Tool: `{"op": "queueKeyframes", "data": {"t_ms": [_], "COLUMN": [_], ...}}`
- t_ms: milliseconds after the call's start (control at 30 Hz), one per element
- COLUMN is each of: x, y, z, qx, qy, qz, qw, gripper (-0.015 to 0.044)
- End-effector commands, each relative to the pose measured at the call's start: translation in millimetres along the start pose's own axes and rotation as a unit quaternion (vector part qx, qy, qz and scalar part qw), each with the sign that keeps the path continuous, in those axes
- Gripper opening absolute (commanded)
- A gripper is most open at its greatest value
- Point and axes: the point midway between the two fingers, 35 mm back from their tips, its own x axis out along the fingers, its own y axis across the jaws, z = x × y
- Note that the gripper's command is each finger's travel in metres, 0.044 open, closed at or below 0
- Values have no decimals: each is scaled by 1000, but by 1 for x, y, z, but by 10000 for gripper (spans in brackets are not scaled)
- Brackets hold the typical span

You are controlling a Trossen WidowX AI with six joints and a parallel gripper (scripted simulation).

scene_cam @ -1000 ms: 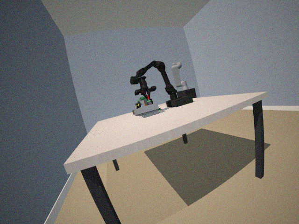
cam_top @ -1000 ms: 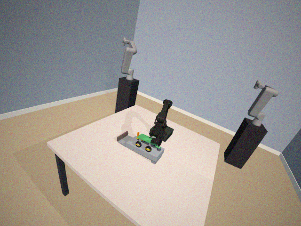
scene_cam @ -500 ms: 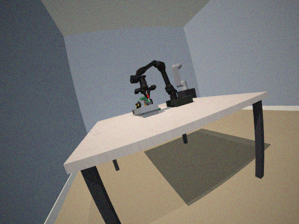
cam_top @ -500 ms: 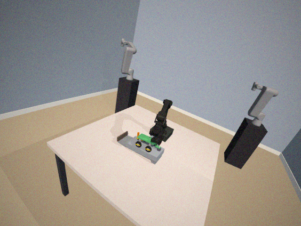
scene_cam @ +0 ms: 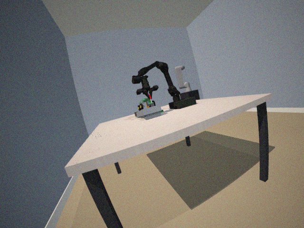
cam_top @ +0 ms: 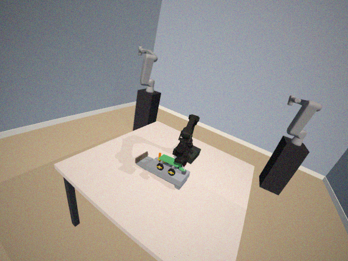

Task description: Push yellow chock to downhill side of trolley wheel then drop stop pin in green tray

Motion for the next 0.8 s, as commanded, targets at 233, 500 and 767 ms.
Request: {"op": "queueKeyframes", "data": {"t_ms": [233, 500, 767], "x": [-10, -15, -20], "y": [0, 0, 1], "z": [-2, -3, -5], "qx": [-2, -2, -2], "qy": [3, 3, 3], "qz": [2, 2, 2], "qw": [1000, 1000, 1000], "gripper": [0, 0, 0]}}
